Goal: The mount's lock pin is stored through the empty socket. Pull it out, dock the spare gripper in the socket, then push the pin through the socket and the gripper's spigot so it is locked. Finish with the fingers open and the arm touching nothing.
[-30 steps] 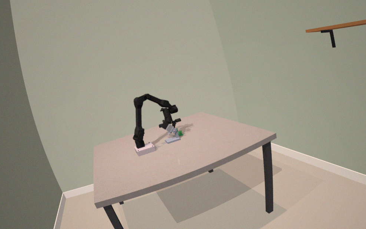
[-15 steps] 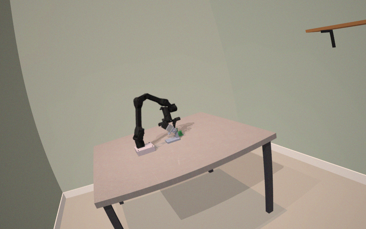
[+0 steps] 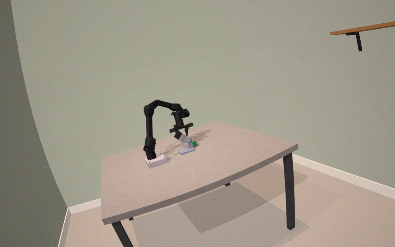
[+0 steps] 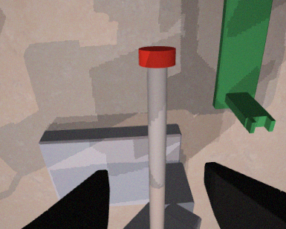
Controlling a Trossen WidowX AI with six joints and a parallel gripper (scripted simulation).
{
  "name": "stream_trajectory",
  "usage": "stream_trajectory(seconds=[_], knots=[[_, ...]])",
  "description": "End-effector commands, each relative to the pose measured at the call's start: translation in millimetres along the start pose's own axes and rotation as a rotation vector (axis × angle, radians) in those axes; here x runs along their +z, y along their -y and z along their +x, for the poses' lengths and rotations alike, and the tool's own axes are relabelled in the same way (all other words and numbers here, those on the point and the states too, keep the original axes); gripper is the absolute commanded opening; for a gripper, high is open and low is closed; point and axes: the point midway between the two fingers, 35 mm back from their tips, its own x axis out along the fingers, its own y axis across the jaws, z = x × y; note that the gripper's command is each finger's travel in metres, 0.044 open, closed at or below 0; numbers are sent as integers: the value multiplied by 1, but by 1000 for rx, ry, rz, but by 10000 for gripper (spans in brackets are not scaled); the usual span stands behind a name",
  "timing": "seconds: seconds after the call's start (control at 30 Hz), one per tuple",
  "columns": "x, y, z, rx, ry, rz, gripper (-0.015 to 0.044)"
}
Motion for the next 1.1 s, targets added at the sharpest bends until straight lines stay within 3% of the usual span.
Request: stream_trajectory(seconds=[0.0, 0.63, 0.93, 1.07], knots=[[4, 0, -8, 0, 1, 1, 200], [19, 1, -48, -6, -1, -7, 200], [16, 1, -42, -8, -2, -7, 436], [16, 1, -42, -8, -2, -7, 440]])
